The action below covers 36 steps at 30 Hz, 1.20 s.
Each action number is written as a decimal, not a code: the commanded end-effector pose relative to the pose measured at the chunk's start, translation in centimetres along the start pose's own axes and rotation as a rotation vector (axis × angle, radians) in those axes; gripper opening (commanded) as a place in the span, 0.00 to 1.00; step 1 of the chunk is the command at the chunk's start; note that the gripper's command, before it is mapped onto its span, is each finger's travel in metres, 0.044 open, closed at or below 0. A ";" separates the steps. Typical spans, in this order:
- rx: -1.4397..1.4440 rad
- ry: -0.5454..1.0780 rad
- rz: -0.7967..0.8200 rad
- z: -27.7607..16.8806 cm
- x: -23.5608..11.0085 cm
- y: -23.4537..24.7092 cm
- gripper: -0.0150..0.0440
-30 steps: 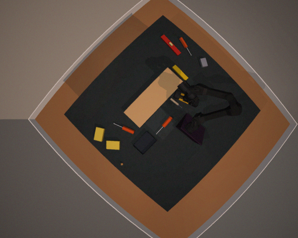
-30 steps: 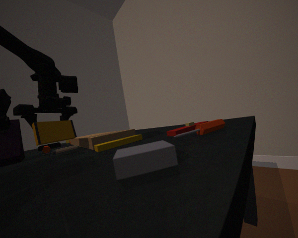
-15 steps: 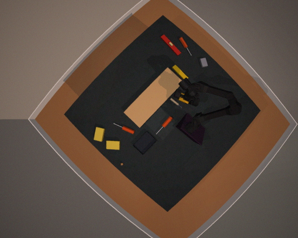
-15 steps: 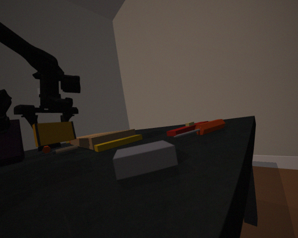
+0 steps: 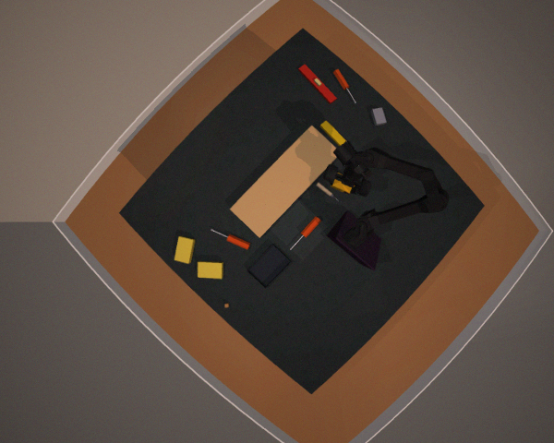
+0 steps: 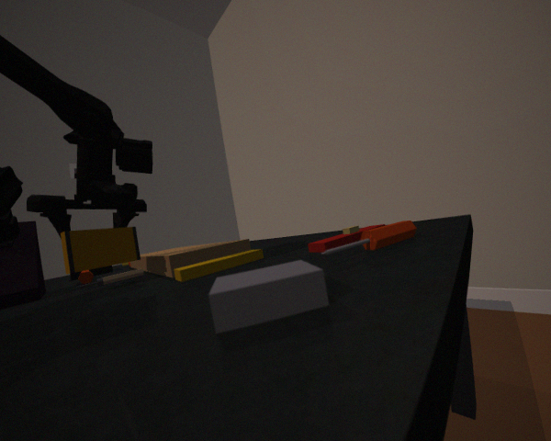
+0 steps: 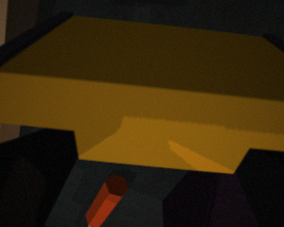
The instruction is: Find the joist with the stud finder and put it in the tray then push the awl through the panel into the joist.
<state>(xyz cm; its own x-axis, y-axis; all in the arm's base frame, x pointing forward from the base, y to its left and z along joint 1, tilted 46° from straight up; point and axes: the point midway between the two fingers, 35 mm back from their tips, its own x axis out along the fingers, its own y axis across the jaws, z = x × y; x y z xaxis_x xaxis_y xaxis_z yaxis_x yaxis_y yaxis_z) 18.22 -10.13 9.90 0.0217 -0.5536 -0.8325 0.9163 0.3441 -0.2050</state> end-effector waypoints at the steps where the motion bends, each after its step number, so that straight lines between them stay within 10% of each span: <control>1: -0.007 0.030 0.005 0.1 -0.1 0.1 0.25; 36: -0.009 0.267 0.006 0.8 -0.1 0.1 0.25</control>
<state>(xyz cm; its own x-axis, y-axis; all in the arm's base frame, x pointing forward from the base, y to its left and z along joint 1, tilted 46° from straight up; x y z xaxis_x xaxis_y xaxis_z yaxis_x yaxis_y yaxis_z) 18.49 -10.70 10.21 -0.0749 -0.3590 -0.9303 0.9152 0.3458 -0.2071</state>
